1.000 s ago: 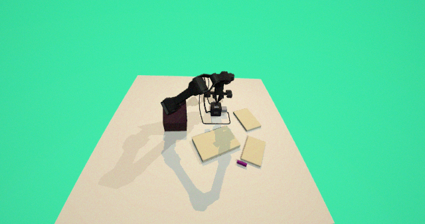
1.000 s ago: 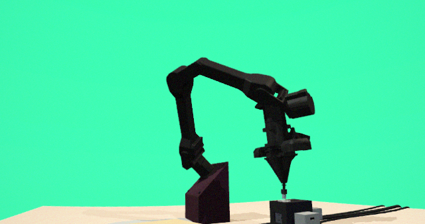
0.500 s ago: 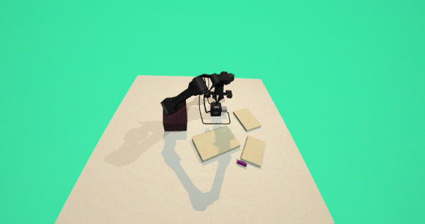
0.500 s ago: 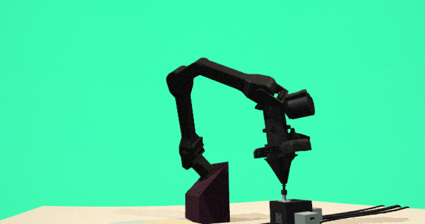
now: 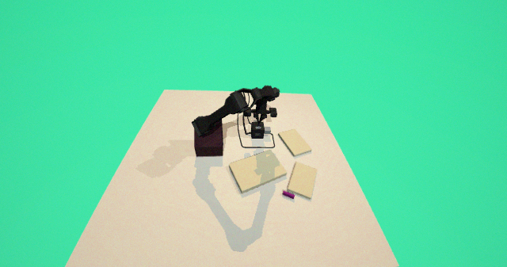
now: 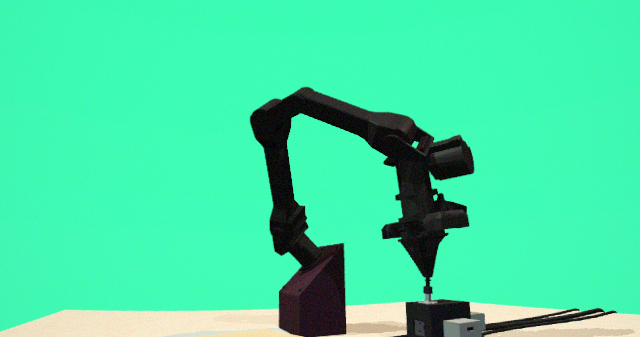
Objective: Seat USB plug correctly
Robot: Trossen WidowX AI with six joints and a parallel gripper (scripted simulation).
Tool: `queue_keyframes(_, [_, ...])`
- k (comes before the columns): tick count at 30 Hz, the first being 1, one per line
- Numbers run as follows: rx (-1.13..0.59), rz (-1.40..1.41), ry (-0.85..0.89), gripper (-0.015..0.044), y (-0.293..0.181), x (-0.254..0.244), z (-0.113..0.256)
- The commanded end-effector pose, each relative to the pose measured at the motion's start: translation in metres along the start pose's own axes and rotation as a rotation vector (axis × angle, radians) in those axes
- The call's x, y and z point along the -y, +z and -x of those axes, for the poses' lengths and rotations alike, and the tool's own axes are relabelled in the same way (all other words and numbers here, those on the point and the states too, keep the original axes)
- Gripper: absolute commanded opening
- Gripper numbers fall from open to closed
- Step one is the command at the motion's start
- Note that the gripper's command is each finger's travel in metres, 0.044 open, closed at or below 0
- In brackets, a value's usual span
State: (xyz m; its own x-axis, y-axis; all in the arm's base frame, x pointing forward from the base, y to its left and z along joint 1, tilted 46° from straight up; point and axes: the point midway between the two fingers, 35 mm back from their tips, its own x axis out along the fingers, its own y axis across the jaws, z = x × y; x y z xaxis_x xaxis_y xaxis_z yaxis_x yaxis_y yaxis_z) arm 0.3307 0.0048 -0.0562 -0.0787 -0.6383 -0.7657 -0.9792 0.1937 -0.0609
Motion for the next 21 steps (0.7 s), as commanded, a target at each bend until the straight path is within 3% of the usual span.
queue_keyframes(1, [0.0,0.004,0.001,0.0,0.0,-0.0009,-0.0011])
queue_keyframes(21, [0.0,0.004,0.001,0.0,-0.0003,-0.0009,-0.0035])
